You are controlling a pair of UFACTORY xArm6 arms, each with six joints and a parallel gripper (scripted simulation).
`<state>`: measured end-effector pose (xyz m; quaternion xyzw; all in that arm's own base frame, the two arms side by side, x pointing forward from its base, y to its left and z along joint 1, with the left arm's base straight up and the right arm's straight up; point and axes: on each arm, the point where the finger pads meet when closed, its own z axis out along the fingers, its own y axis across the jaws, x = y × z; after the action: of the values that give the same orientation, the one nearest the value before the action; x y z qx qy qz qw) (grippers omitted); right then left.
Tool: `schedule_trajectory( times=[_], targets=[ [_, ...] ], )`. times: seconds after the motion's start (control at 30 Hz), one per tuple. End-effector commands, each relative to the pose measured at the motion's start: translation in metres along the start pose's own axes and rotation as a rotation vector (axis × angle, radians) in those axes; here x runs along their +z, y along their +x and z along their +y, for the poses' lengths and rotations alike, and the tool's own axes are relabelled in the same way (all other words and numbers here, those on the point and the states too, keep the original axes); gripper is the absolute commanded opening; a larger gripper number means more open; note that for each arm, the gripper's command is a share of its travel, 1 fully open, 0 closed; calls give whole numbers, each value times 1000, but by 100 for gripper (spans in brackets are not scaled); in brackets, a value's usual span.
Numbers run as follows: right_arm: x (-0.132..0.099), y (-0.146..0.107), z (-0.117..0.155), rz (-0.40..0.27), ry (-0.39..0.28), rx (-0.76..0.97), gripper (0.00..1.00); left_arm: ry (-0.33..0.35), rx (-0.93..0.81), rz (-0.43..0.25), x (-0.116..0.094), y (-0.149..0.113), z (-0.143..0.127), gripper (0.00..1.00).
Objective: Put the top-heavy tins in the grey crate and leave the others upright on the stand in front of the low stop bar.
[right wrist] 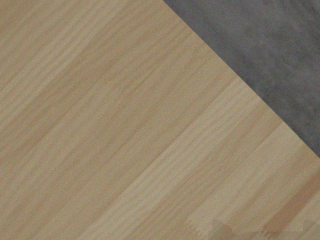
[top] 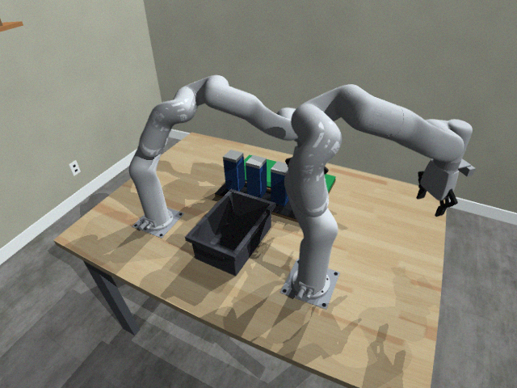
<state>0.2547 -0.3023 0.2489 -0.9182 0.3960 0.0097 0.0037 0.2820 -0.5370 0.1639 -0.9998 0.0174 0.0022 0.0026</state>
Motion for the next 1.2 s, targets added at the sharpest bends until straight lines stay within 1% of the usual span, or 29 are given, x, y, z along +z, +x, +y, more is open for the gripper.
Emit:
schedule_trajectory(
  times=[0.0, 0.4, 0.43, 1.17],
  targets=[
    [-2, 1, 0, 4, 0, 0, 100, -5, 0, 3, -2, 1, 1, 100],
    [-2, 1, 0, 4, 0, 0, 100, -5, 0, 3, -2, 1, 1, 100],
    [-2, 1, 0, 4, 0, 0, 100, -5, 0, 3, -3, 1, 1, 0],
    [-2, 1, 0, 4, 0, 0, 100, -5, 0, 3, -3, 1, 1, 0]
  ],
)
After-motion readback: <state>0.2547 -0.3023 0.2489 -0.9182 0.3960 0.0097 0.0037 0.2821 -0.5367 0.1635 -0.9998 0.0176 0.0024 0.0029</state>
